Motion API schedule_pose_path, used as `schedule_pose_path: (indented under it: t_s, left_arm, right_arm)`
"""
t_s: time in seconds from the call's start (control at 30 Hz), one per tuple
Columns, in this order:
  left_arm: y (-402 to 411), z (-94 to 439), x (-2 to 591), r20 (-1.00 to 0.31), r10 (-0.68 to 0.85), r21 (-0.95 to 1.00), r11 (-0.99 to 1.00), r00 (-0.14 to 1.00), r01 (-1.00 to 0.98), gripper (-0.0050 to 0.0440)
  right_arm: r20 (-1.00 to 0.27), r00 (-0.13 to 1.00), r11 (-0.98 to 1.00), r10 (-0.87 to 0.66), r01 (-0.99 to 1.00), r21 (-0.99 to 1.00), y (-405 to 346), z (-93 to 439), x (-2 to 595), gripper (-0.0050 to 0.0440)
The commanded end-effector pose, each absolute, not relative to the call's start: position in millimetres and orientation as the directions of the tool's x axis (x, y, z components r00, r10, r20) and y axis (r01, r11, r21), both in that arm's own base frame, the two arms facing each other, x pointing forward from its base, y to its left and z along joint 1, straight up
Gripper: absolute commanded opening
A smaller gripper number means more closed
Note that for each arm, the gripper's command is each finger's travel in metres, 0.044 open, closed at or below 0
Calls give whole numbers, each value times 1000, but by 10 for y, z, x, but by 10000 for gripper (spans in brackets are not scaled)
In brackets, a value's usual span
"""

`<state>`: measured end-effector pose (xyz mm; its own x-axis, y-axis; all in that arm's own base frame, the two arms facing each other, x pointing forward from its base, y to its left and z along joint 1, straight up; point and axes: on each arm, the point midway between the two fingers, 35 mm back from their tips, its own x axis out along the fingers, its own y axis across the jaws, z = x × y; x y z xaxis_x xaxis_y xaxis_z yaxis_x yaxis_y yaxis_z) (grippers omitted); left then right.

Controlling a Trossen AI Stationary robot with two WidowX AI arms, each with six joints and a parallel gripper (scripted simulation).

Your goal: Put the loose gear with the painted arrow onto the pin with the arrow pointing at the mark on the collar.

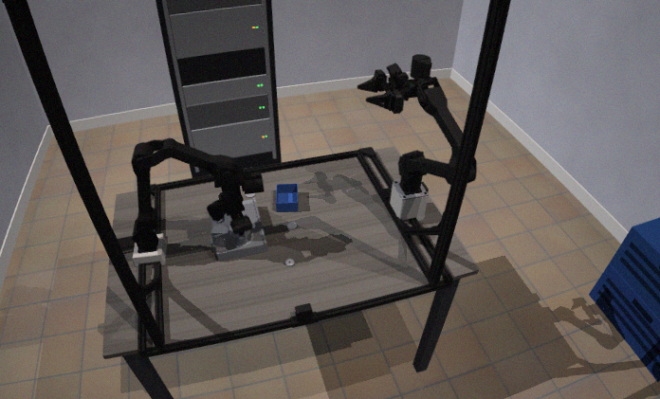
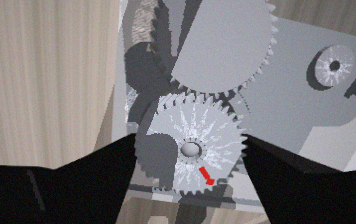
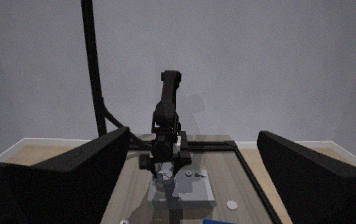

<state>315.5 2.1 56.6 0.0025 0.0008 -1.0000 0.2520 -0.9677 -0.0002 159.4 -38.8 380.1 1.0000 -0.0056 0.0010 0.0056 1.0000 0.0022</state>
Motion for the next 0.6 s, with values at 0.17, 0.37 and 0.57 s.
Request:
schedule_pose_path:
  t_s: [0.17,0.37,0.57]
  left_arm:
    - [19,543,3150,-1000,0,0,-975,0,222,0]
    - [19,526,3150,-1000,0,0,-980,0,199,0]
    - [19,517,3150,-1000,0,0,-982,0,187,0]
  right_arm:
    - [1,1000,1000,0,0,1,-377,3802,1592,400]
    - [1,1000,1000,0,0,1,-377,3802,1592,400]
    - [1,1000,1000,0,0,1,-377,3802,1592,400]
